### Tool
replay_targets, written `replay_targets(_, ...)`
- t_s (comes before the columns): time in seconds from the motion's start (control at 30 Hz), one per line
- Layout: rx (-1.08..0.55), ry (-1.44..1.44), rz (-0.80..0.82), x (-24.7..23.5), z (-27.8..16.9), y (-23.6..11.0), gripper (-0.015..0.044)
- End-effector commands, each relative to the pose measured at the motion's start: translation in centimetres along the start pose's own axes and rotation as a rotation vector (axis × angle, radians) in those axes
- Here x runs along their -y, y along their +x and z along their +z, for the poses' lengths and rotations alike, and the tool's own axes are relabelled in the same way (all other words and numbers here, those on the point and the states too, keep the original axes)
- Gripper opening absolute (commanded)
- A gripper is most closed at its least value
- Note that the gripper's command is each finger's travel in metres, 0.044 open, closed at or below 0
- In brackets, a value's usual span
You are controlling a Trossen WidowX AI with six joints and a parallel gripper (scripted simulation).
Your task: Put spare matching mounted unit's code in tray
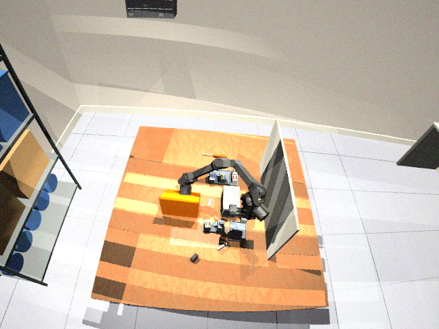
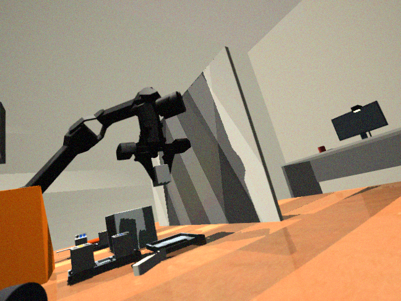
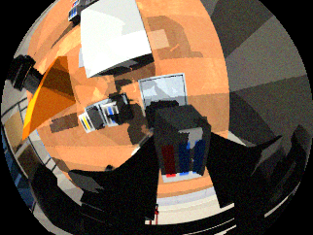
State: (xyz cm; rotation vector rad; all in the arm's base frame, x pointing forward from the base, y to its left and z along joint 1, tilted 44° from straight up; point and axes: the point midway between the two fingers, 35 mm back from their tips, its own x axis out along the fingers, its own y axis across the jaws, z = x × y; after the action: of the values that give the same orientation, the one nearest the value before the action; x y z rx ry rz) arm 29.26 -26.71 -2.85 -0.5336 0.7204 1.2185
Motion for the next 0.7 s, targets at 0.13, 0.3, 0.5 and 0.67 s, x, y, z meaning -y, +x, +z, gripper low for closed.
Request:
replay_targets(0.13, 0.007, -0.012, 0.005, -0.4, -1.3, 0.3, 0.0)
replay_targets(0.3, 0.006, -0.012, 0.005, -0.4, -1.4, 0.7, 0.0)
replay_targets(0.5, 0.006, -0.012, 0.005, -0.3, -1.4, 1.2, 0.0)
replay_targets(0.67, 0.006, -0.012, 0.004, -0.2, -1.5, 1.6, 0.0)
